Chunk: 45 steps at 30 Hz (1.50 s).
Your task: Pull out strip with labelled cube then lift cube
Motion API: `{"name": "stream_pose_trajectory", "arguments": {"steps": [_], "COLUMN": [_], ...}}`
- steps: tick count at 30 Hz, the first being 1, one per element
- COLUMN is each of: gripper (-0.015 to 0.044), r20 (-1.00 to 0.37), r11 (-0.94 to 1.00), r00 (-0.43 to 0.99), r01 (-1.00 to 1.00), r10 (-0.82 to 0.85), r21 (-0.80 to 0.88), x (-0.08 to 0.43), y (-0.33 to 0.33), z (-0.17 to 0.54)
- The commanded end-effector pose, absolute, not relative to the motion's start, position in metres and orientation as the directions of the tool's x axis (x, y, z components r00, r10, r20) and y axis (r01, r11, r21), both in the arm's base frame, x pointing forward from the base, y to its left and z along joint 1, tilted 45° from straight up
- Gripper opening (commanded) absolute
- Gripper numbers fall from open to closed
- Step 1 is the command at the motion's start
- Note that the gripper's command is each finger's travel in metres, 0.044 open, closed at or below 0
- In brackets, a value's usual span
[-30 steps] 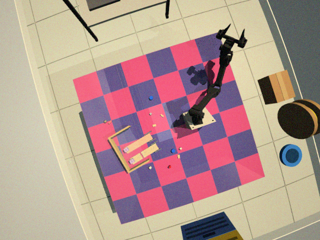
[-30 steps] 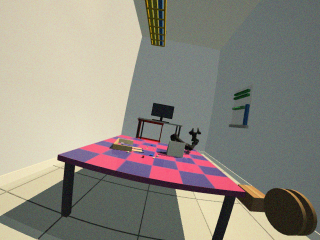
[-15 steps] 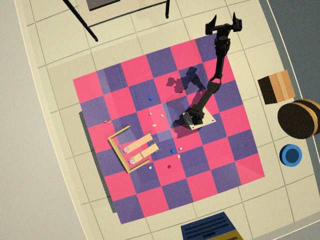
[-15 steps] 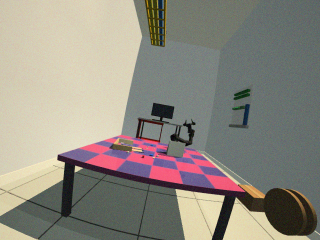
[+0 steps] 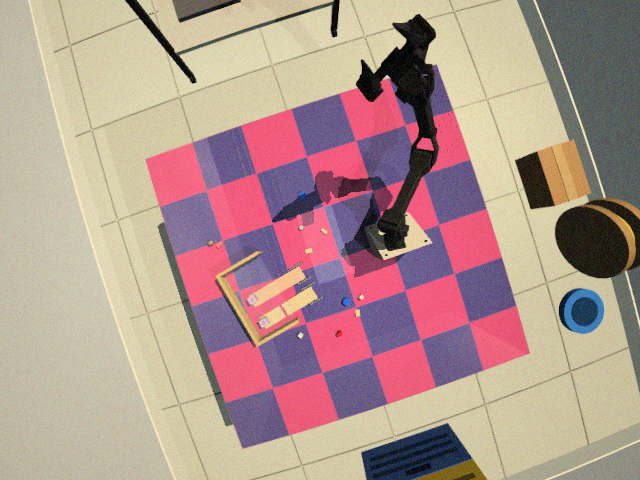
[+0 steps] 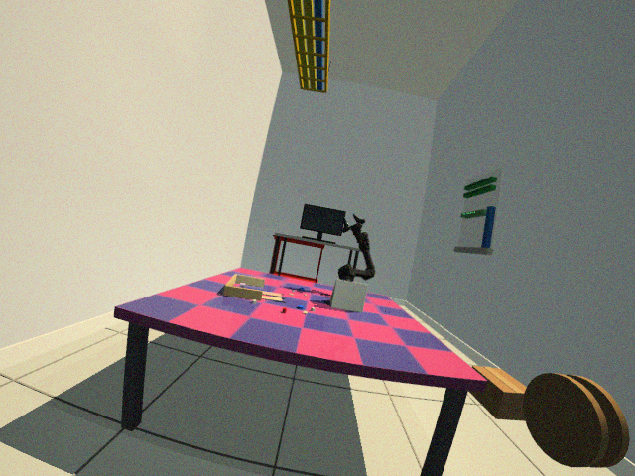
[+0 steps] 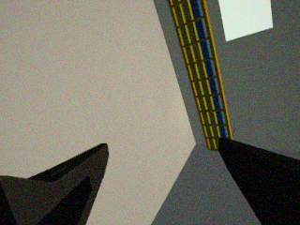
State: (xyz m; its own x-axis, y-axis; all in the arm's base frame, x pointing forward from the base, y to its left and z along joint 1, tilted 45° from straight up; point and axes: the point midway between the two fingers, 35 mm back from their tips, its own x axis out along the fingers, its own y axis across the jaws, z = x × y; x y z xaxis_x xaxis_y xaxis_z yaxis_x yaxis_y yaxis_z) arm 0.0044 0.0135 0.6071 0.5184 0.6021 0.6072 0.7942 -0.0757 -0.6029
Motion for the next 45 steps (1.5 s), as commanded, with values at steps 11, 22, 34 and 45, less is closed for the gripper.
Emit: {"name": "stream_pose_trajectory", "arguments": {"steps": [11,22,34,45], "gripper": [0.04,0.04,0.04,0.04], "r20": [0.262,-0.04,-0.321,-0.418], "r11": [0.013,0.234,0.538,0.694], "r00": [0.834,0.949,0.947,0.878], "r01": [0.293,-0.118,-0.276,-0.149], "r10": [0.485,0.314,0.012,-0.235], "r21": [-0.956,-0.965,-0.797,-0.704], "x": [0.181,0.288,0.332,0.306], "y": [0.125,0.185,0.18,0.128], "z": [0.521,0.38,0.181,0.06]}}
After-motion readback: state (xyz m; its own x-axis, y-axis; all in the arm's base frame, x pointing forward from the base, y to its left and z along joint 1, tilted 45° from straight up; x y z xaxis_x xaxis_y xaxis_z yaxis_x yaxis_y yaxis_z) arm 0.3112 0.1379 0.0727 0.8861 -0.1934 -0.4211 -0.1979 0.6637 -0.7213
